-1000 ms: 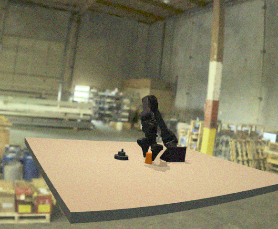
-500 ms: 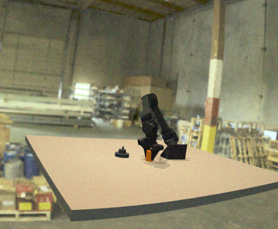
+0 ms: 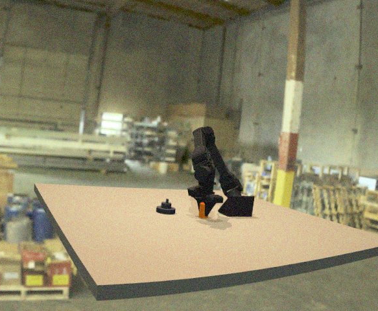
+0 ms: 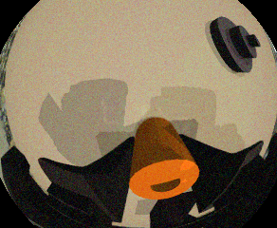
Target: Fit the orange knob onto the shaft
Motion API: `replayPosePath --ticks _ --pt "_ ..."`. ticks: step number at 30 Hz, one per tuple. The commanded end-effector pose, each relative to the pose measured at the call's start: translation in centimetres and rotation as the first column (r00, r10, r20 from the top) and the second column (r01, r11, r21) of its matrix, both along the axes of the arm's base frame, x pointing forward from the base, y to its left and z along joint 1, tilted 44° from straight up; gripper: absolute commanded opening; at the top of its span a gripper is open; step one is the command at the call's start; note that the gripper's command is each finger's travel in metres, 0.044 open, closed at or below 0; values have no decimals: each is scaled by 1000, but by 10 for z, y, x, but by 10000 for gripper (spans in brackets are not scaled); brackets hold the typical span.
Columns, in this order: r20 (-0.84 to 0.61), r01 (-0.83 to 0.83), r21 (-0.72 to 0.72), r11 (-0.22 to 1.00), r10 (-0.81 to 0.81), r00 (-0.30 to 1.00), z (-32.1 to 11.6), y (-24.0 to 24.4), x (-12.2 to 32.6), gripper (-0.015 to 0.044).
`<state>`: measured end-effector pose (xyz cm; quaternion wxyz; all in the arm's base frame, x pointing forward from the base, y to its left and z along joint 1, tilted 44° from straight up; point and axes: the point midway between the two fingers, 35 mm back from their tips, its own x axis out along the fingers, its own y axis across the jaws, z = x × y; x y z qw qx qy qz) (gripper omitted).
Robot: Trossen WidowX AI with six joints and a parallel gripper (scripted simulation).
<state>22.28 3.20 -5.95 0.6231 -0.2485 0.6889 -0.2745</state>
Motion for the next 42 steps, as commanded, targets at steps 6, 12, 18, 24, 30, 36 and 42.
replayPosePath --ticks 6,12,18,24,30,36,42 --pt "14 -4 16 1000 4 1000 29 37 14 0" --pt "13 -5 17 1000 5 1000 52 60 17 0" --pt "12 -2 15 1000 2 1000 77 83 16 0" --pt "12 -1 13 1000 0 1000 93 95 14 0" --pt "10 0 17 1000 0 1000 93 92 18 0" --pt "7 6 28 1000 -7 1000 96 83 29 0" --pt "12 28 36 999 -28 1000 98 75 37 0"
